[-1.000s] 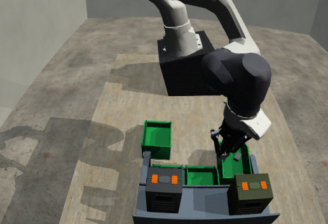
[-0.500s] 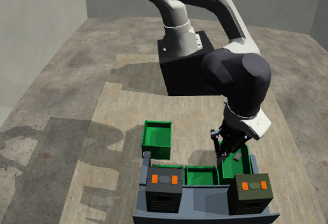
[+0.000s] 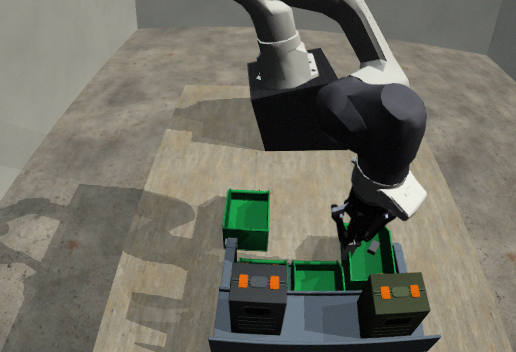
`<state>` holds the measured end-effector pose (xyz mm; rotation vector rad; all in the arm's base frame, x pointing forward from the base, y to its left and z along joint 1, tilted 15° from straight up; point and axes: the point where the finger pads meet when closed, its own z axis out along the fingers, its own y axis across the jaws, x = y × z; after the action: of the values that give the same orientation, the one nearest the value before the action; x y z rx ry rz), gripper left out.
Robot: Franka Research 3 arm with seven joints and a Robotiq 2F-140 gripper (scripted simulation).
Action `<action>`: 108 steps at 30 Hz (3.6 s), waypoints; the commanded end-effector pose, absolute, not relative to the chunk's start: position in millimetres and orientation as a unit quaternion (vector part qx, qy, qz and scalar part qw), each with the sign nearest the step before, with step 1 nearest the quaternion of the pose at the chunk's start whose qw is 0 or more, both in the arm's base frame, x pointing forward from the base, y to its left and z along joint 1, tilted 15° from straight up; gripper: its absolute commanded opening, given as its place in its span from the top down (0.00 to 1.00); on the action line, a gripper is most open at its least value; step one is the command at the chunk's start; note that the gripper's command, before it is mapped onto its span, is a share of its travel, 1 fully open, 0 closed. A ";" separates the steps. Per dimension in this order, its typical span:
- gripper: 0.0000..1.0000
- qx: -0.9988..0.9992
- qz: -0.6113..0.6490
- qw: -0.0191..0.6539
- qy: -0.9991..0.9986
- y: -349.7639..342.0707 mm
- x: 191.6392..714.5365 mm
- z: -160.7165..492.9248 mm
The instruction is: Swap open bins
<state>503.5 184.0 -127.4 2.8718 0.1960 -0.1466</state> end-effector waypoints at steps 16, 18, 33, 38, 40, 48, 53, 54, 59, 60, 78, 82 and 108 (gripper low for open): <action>1.00 0.988 -0.039 0.128 0.072 186.6 515.6 -127.2; 1.00 0.989 -0.038 0.127 0.072 186.7 516.8 -127.3; 1.00 0.989 -0.033 0.127 0.073 187.5 522.4 -127.8; 1.00 0.989 -0.032 0.127 0.073 187.6 523.2 -127.9; 1.00 0.989 -0.032 0.127 0.073 187.6 523.4 -127.9; 1.00 0.989 -0.032 0.127 0.073 187.7 523.4 -127.9; 1.00 0.989 -0.032 0.127 0.073 187.7 523.4 -127.9; 1.00 0.989 -0.032 0.127 0.073 187.7 523.4 -127.9; 1.00 0.989 -0.032 0.127 0.073 187.7 523.4 -127.9; 1.00 0.989 -0.032 0.127 0.073 187.7 523.4 -127.9; 1.00 0.989 -0.031 0.127 0.073 189.3 523.1 -127.8; 1.00 0.989 -0.031 0.127 0.073 189.3 523.1 -127.8; 1.00 0.989 -0.031 0.127 0.073 189.4 524.1 -127.8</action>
<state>520.6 186.8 -129.0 2.8744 0.2100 -0.1019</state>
